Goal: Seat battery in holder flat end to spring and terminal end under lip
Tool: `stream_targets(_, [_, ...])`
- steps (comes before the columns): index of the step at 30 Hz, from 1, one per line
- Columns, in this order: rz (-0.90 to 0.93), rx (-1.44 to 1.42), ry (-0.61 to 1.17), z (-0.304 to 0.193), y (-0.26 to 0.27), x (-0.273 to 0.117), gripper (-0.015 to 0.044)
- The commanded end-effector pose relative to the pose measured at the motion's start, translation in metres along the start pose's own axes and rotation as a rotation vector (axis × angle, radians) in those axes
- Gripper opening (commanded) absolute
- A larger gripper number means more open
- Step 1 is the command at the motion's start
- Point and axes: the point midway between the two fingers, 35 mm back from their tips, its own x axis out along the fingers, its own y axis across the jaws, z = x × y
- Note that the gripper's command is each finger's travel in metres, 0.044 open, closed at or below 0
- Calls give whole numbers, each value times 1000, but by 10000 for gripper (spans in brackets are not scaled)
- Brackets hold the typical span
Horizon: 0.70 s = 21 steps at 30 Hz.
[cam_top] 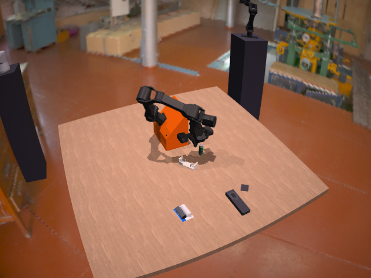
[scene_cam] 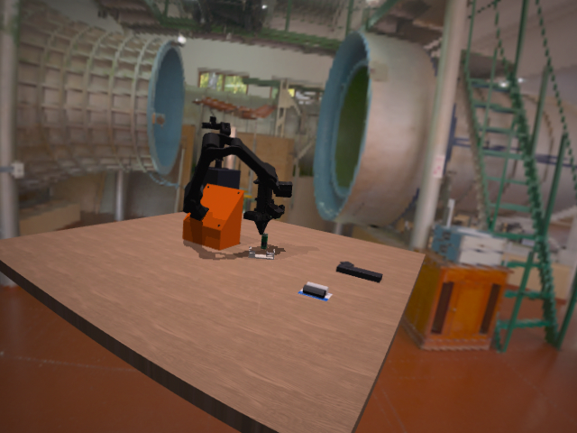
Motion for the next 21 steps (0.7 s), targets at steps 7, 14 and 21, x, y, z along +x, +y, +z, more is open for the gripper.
stream_targets(7, [-13,-10,8,-5,1,26,0])
stream_targets(14, [-11,-10,7,-4,12,26,0])
stream_targets(21, [-10,-10,7,-4,24,25,0])
